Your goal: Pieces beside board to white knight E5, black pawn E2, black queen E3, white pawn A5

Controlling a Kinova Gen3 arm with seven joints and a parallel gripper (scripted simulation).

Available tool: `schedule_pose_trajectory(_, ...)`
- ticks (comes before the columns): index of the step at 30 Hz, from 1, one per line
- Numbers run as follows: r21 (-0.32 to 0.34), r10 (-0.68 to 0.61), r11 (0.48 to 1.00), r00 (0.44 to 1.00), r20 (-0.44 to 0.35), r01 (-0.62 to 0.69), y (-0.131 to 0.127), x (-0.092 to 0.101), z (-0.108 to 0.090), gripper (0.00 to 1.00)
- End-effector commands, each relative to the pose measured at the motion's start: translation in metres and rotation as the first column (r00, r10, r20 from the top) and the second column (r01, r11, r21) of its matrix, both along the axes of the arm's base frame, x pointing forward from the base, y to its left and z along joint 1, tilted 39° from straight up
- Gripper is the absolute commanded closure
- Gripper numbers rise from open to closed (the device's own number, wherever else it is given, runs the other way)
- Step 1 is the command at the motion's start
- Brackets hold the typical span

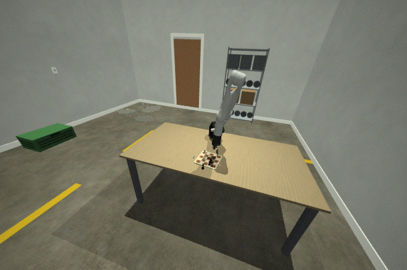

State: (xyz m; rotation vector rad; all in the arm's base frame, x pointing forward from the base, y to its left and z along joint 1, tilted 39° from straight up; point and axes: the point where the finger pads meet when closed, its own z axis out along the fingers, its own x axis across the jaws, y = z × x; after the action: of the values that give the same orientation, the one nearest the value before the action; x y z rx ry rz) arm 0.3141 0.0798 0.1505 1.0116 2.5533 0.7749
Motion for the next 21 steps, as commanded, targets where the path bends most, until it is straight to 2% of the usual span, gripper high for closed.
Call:
schedule_pose_trajectory(1,0.033,0.046,0.998,0.999,0.013,-0.047,0.020,0.001,-0.007,1.00)
schedule_pose_trajectory(21,0.034,0.054,0.998,0.998,0.017,-0.055,0.027,0.007,-0.019,1.00)
